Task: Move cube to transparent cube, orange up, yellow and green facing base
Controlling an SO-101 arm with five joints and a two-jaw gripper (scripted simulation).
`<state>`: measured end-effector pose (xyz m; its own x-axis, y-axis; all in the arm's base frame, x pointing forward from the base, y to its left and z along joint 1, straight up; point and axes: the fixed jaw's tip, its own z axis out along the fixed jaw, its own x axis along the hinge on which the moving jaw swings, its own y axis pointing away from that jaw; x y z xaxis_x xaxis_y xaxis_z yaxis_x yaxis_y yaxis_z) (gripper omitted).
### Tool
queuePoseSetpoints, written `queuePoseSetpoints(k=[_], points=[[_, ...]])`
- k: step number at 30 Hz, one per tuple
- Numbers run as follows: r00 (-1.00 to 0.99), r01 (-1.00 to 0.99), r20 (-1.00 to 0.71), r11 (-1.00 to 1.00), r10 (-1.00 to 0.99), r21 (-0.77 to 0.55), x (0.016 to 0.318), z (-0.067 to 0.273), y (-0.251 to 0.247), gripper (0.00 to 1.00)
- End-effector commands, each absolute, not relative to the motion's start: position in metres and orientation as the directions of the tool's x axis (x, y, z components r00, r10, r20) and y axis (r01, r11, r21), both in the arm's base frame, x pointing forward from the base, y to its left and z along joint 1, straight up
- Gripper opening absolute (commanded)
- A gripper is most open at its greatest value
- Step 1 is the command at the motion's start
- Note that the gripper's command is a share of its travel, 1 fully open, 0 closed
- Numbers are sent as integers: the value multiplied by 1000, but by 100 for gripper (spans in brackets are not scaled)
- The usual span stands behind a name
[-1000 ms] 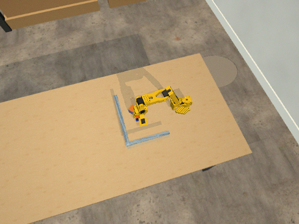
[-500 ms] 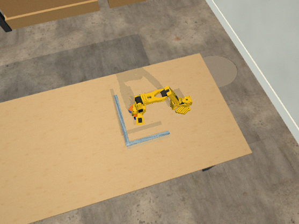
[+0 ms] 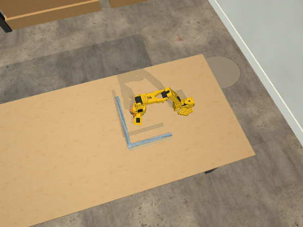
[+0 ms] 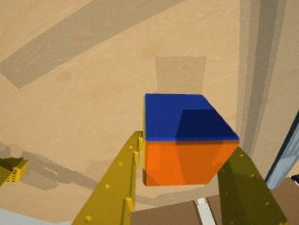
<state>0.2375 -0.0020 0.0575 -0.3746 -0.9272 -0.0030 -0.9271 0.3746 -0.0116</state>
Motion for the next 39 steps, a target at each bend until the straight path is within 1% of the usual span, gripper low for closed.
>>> queuePoseSetpoints(k=[1,15,39], points=[[-413,-901,-52,417,-909,-124,252,79,-5,22],[-572,-809,-68,576,-818,-118,258,73,-20,22],[-712,-689,-83,716,-698,-109,263,67,-35,22]])
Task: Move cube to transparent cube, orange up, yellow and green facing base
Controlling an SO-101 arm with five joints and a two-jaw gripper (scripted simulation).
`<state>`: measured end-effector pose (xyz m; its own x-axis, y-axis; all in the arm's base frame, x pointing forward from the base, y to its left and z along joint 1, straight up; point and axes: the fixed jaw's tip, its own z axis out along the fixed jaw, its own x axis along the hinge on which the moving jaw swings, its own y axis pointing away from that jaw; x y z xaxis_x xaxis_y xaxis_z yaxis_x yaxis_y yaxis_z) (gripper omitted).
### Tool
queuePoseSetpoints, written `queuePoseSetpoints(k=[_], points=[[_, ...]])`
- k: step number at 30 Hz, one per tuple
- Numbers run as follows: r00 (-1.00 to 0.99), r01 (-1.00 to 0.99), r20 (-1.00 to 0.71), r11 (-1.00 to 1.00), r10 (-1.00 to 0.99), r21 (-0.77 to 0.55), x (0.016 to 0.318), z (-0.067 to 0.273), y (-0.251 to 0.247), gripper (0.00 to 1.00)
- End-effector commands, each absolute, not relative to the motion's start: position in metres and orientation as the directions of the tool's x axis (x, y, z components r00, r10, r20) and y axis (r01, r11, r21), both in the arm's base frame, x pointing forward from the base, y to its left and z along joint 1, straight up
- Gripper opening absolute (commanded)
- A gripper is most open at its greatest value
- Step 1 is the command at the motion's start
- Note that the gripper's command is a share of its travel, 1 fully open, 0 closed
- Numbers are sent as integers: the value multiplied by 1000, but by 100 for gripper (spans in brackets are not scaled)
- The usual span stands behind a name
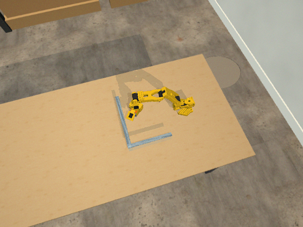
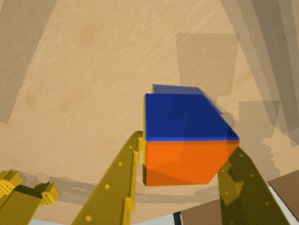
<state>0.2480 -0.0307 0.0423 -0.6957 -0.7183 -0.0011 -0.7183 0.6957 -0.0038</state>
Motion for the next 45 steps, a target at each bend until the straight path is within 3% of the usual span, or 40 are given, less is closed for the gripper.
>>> queuePoseSetpoints(k=[1,45], points=[[-716,-685,-83,720,-694,-109,263,66,-36,22],[-756,-636,-101,762,-647,-120,268,66,-41,22]])
